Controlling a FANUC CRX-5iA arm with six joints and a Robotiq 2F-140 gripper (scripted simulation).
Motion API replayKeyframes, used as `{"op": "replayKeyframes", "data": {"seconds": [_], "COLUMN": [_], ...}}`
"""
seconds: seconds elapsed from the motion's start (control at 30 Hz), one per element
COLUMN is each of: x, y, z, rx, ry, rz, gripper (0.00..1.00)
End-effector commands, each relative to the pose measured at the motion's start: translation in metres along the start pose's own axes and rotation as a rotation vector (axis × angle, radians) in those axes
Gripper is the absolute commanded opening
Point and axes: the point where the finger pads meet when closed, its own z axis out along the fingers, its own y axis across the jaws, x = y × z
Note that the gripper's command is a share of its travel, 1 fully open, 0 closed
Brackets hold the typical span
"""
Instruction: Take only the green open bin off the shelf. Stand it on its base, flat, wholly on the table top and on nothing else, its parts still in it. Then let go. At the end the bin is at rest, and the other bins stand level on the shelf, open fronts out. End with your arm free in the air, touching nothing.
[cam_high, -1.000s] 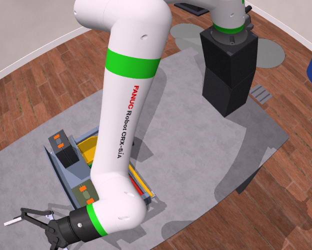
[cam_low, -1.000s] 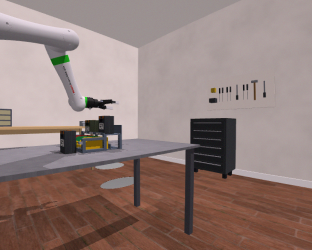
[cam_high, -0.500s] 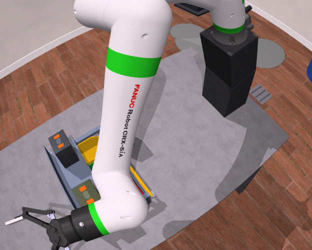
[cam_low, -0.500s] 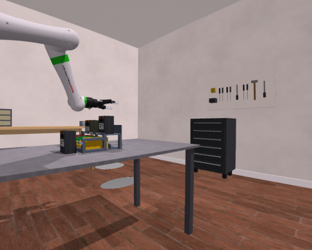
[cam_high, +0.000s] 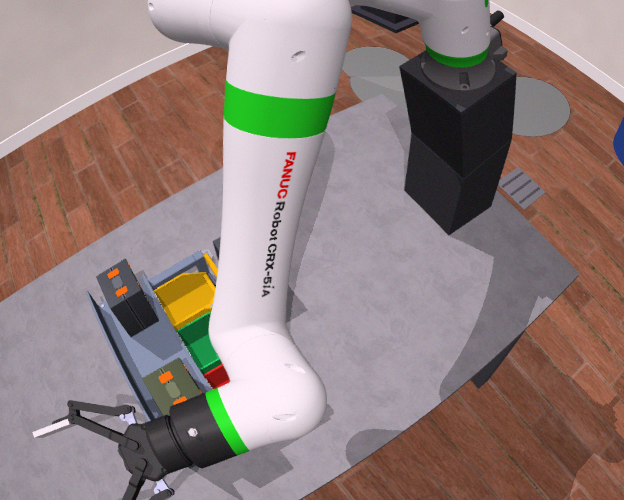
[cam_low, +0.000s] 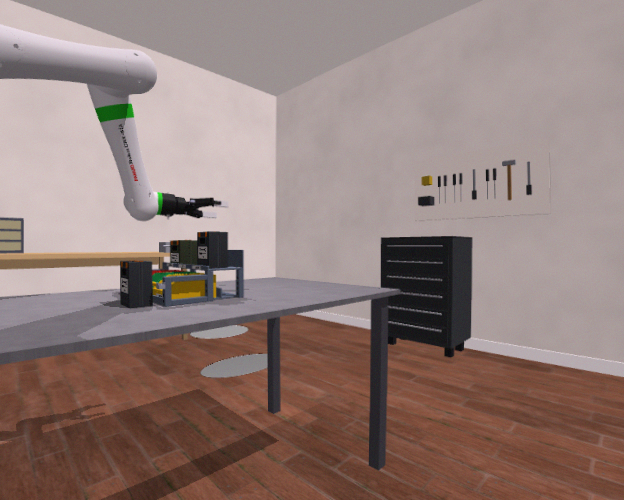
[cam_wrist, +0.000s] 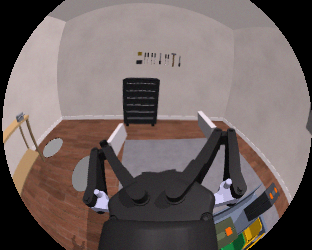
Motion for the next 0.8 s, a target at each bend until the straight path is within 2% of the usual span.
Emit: {"op": "replayKeyframes", "data": {"seconds": [0.0,0.1,0.5,0.67,0.77], "x": [-0.001,-0.004,-0.004,-0.007,-0.007], "y": [0.003,0.007,0.007,0.014,0.014], "z": [-0.019,-0.049,-0.049,-0.098,-0.098], "rx": [0.000,0.000,0.000,0.000,0.000], "ry": [0.000,0.000,0.000,0.000,0.000], "rz": [0.000,0.000,0.000,0.000,0.000], "gripper": [1.00,1.00,1.00,1.00,1.00]}}
